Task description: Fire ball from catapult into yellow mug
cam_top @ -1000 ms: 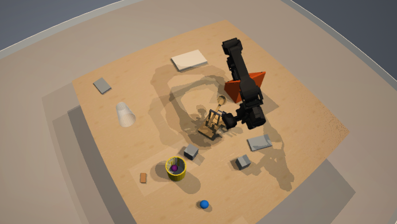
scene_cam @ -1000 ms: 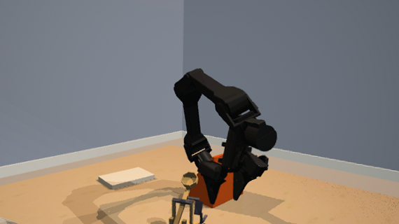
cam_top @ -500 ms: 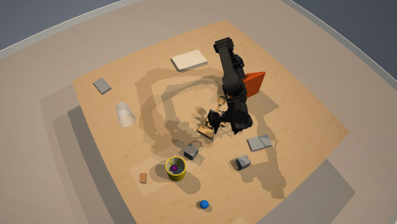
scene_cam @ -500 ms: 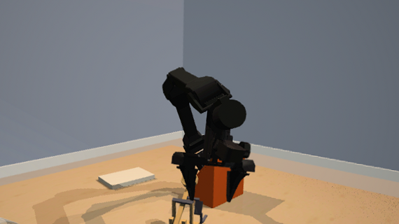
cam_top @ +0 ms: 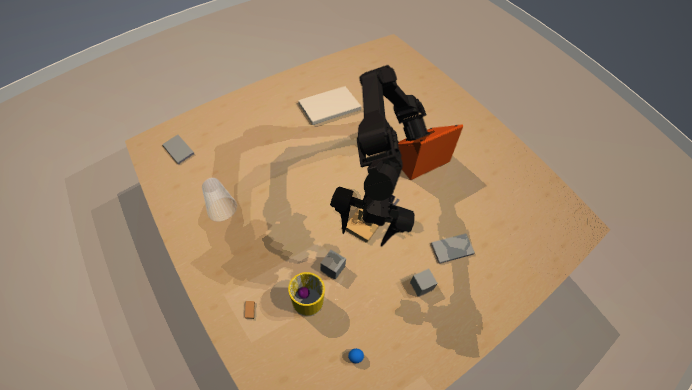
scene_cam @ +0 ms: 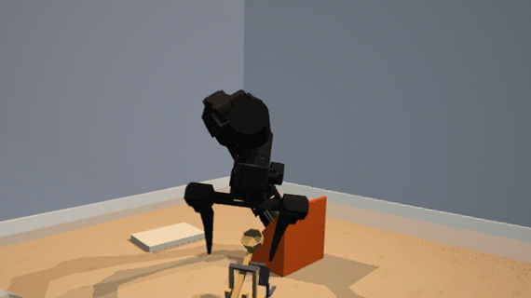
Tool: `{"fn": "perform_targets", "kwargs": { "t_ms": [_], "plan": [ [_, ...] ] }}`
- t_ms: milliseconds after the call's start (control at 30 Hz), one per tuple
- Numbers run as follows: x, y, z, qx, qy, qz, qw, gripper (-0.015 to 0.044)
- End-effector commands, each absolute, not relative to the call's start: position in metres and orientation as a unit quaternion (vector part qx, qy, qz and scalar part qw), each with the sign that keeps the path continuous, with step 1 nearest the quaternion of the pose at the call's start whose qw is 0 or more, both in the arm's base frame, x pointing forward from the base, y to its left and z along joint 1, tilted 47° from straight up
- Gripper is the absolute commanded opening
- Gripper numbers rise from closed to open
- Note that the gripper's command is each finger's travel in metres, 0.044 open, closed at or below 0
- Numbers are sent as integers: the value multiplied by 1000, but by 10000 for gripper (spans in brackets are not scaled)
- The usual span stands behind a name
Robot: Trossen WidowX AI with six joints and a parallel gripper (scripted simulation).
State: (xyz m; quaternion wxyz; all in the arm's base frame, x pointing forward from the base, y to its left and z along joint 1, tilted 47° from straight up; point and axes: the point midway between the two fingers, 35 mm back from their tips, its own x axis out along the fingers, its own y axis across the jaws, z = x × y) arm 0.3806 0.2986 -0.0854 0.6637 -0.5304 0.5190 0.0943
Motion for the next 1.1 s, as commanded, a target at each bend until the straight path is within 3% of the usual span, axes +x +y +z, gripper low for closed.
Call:
{"fn": "perform_targets", "kwargs": {
  "t_ms": [0, 300, 1067],
  "plan": [
    [414, 306, -59, -478, 489, 63, 727, 440],
    [465, 306, -20, -387, 441, 9, 810, 440],
    [456, 308, -21, -388, 442, 14, 809, 440]
  ]
}}
